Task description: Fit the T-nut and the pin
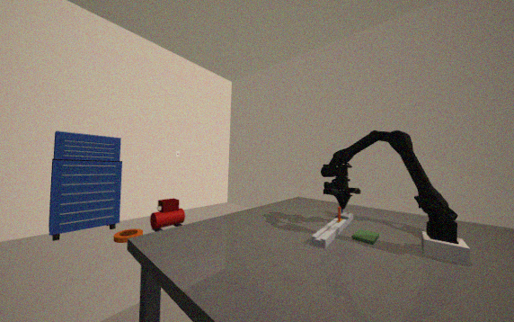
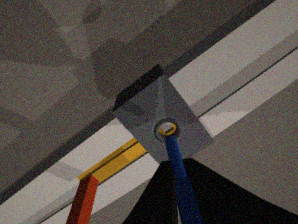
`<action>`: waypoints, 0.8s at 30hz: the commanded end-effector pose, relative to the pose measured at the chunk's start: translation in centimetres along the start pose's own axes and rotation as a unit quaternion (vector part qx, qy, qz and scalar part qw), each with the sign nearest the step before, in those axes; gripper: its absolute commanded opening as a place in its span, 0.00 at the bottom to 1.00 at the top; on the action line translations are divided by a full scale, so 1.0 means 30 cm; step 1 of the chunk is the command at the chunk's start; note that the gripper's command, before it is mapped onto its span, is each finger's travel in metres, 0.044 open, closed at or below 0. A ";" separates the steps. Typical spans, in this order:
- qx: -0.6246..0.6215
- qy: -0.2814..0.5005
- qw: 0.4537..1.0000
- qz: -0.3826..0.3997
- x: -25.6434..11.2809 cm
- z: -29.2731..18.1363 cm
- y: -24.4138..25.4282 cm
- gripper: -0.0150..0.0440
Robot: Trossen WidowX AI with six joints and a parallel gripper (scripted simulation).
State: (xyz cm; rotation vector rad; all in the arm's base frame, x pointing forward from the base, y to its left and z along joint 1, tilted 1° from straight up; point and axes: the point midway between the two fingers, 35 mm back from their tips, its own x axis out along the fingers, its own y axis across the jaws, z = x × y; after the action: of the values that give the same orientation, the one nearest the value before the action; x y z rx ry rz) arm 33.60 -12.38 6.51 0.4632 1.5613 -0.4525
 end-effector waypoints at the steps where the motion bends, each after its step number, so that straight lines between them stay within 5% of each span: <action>1: 0.000 0.003 1.000 0.001 0.003 0.007 0.003 0.00; 24: 0.000 0.003 1.000 0.000 0.005 -0.012 -0.001 0.00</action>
State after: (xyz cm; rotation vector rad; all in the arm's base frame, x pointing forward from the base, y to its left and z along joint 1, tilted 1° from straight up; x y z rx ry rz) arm 33.54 -12.34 6.42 0.4632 1.5641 -0.4522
